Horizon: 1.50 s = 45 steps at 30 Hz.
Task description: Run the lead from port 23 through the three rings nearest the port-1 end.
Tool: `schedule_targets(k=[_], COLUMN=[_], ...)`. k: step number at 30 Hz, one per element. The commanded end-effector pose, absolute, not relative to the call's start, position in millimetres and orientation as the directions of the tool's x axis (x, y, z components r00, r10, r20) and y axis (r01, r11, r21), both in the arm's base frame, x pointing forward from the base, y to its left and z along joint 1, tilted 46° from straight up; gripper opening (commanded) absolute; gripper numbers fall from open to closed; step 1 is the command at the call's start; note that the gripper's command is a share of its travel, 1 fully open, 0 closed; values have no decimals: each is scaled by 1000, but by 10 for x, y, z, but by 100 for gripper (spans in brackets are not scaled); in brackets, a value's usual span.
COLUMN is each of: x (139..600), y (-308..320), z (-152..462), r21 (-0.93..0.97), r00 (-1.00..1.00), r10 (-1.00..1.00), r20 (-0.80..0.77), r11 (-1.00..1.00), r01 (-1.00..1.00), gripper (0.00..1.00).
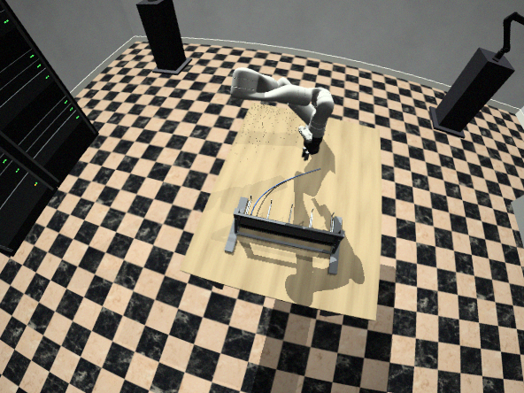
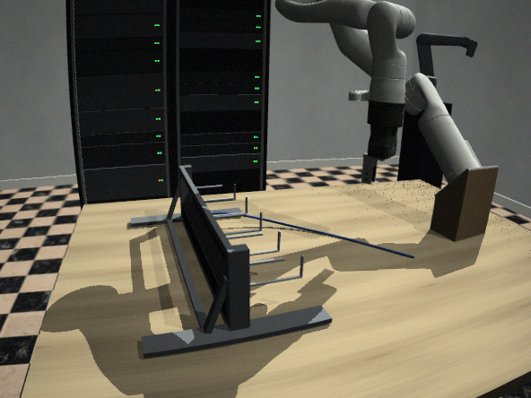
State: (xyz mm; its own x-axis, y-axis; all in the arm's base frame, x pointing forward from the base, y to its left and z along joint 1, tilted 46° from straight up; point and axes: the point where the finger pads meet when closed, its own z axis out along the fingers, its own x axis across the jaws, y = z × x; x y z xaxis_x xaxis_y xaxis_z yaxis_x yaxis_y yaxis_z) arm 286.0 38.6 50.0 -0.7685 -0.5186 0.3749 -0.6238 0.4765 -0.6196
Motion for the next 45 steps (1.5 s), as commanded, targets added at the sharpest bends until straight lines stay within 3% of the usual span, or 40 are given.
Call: schedule_targets(k=[1, 45], x=[2860, 2891], y=[393, 246], z=[501, 359], r21=[-619, -619], r00=[-768, -768], r10=[-520, -520], r20=[374, 374], r11=[476, 476], r01=[-624, -624], gripper=[67, 67])
